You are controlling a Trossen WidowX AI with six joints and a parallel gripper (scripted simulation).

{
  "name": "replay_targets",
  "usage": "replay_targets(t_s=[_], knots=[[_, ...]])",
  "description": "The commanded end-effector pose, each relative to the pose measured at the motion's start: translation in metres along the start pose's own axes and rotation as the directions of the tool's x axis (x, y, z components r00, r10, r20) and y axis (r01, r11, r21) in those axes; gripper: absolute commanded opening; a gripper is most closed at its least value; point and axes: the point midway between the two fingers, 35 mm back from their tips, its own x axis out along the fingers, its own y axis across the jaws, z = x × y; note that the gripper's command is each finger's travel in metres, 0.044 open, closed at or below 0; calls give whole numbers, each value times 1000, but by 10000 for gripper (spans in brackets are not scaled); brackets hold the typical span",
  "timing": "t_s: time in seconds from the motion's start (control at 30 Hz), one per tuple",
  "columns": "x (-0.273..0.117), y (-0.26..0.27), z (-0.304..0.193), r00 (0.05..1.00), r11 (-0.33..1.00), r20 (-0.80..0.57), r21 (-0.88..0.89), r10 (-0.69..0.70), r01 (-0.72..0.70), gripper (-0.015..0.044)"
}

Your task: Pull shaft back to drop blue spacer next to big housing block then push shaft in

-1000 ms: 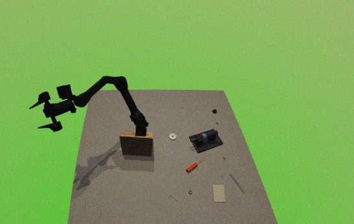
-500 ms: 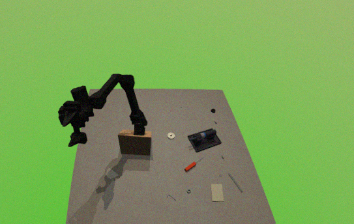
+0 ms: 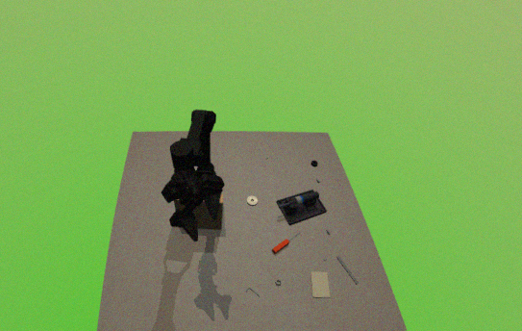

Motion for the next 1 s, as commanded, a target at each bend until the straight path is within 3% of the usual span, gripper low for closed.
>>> replay_targets(t_s=[0.0,0.23,0.5,0.77,0.97], knots=[[19,18,-70,987,985,-158,-170,-27,0,440],[32,38,-188,914,897,-395,-431,-92,-96,440],[15,44,-322,763,715,-612,-628,-210,-307,440],[-33,21,-444,571,539,-730,-673,-374,-507,440],[-84,-4,-523,398,343,-766,-601,-506,-722,440]])
